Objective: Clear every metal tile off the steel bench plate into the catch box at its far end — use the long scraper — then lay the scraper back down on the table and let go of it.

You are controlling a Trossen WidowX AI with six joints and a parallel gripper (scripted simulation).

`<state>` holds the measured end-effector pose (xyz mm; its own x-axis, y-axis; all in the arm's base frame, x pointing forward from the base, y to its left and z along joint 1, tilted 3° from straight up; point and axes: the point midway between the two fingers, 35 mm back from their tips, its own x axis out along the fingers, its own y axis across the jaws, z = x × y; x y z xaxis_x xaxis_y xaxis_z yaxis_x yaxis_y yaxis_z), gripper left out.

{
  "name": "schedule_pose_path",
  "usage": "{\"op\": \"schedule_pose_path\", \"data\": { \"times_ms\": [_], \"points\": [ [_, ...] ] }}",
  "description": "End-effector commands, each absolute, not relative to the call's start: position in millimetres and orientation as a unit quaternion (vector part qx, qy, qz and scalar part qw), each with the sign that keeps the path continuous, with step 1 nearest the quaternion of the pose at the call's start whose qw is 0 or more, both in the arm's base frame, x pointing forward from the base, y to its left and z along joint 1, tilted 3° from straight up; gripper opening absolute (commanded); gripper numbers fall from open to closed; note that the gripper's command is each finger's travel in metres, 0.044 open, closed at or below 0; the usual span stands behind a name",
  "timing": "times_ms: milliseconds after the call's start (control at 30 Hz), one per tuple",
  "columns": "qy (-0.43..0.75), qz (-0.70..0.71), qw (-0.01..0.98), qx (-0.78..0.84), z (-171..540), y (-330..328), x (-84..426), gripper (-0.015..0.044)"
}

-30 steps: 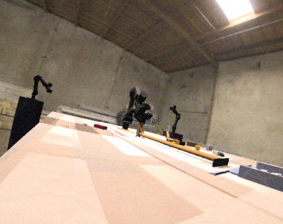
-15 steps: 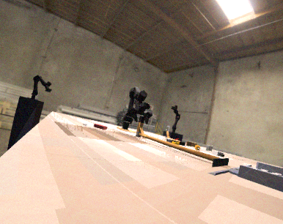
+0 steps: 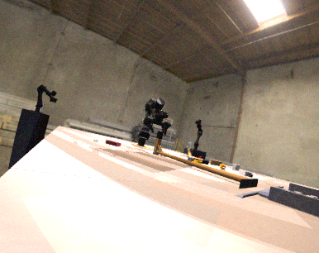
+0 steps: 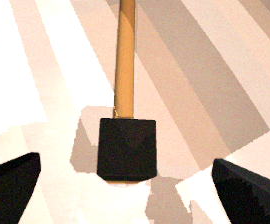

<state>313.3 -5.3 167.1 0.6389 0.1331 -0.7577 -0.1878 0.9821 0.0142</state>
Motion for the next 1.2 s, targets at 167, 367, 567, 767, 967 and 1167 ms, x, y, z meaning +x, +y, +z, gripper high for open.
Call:
{"op": "schedule_pose_path", "data": {
  "times_ms": [167, 367, 567, 767, 967, 1167],
  "points": [
    [0.404, 0.091, 0.91, -0.032, 184.4, -6.9, 304.0, 0.044],
    [0.345, 0.094, 0.934, -0.007, 226.1, -13.9, 305.7, 0.044],
    [0.284, 0.099, 0.954, 0.009, 270.0, -20.1, 301.3, 0.044],
    [0.223, 0.106, 0.969, 0.017, 313.4, -24.0, 290.7, 0.044],
    [0.164, 0.113, 0.98, 0.016, 355.4, -24.6, 274.4, 0.044],
    [0.108, 0.122, 0.987, 0.006, 394.8, -20.8, 253.3, 0.044]
  ]
}}
